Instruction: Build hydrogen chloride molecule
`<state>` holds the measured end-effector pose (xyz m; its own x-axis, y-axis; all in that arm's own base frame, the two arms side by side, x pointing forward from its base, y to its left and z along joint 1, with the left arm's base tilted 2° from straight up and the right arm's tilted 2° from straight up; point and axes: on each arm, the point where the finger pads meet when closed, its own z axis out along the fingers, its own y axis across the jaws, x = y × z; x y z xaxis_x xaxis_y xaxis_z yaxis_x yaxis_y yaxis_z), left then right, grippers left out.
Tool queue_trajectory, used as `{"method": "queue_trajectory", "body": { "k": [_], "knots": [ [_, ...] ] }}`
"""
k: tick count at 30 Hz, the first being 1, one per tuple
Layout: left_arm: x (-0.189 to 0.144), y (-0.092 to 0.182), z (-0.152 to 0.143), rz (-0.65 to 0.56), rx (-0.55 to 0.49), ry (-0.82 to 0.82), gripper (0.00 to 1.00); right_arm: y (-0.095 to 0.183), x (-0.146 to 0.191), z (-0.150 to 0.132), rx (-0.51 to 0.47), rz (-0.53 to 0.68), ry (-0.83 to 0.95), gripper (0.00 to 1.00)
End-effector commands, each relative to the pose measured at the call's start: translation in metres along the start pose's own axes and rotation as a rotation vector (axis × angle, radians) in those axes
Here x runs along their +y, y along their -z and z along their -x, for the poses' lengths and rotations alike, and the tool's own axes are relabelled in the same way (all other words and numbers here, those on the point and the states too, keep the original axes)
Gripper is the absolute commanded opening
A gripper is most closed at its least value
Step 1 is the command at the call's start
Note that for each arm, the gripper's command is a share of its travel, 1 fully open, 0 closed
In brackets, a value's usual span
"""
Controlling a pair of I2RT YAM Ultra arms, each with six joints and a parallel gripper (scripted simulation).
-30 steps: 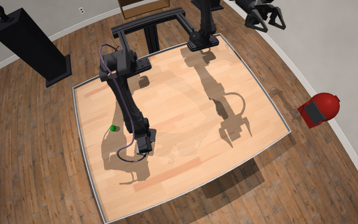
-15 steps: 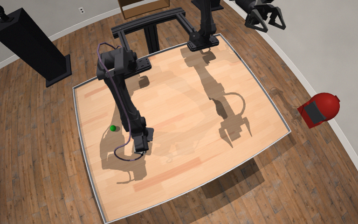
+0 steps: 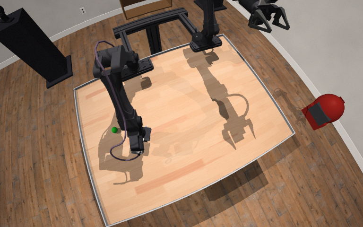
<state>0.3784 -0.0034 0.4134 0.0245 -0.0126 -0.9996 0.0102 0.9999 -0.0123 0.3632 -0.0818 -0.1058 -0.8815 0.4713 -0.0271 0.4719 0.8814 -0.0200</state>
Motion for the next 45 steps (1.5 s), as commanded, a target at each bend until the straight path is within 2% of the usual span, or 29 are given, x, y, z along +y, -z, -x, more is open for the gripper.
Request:
{"method": "queue_trajectory", "body": {
  "k": [1,16,29,40,45],
  "knots": [
    [-0.005,0.012,0.034,-0.015,-0.081,-0.006,1.00,0.015,-0.004,0.009,-0.052,0.016,0.013,0.00],
    [-0.005,0.012,0.034,-0.015,-0.081,-0.006,1.00,0.021,-0.044,-0.009,-0.056,0.014,0.023,0.00],
    [-0.005,0.012,0.034,-0.015,-0.081,-0.006,1.00,0.029,-0.097,-0.049,-0.066,0.007,0.034,0.00],
    [-0.005,0.012,0.034,-0.015,-0.081,-0.006,1.00,0.031,-0.104,-0.058,-0.060,0.008,-0.015,0.00],
    [-0.005,0.012,0.034,-0.015,-0.081,-0.006,1.00,0.022,-0.102,-0.059,-0.046,-0.004,-0.002,0.00]
  ]
}}
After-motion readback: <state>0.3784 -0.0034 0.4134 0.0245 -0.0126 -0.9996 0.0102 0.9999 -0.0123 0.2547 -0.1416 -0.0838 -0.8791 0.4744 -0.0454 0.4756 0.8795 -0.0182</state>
